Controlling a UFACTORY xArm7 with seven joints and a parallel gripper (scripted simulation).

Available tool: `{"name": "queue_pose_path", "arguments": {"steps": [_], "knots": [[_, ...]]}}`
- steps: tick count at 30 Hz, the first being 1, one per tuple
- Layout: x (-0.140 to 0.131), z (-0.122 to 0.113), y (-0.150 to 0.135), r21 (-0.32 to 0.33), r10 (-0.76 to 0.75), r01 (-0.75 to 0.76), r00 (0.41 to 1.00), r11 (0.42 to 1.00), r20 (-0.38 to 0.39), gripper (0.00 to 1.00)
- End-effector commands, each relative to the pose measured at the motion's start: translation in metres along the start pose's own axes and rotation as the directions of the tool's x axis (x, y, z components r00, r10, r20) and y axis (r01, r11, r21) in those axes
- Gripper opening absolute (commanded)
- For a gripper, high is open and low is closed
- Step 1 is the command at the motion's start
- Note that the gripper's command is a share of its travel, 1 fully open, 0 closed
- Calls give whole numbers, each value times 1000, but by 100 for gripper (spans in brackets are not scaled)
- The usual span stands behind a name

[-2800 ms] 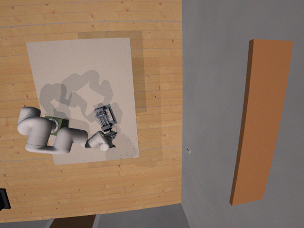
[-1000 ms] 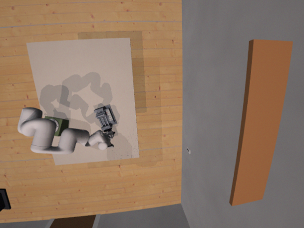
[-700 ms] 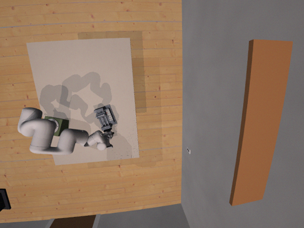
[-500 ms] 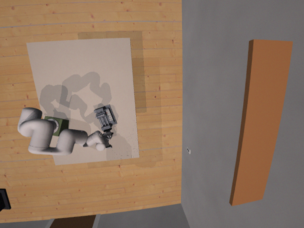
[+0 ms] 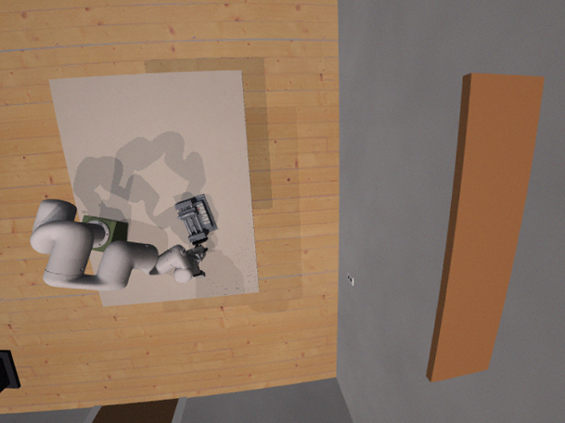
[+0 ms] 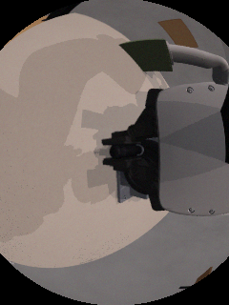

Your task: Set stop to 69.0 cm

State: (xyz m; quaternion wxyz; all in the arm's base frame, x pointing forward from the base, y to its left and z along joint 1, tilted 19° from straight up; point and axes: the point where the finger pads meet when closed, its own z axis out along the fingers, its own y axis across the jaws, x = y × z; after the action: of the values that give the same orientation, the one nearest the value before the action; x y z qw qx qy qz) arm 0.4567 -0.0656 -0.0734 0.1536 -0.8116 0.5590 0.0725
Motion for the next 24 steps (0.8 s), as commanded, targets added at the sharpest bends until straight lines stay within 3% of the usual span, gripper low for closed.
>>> {"name": "queue_pose_path", "arguments": {"steps": [1,24], "knots": [[1,-10,1,2,1,-1,1000,1000,-3,6],[1,-36,-27,2,1,-1,1000,1000,-3,6]]}}
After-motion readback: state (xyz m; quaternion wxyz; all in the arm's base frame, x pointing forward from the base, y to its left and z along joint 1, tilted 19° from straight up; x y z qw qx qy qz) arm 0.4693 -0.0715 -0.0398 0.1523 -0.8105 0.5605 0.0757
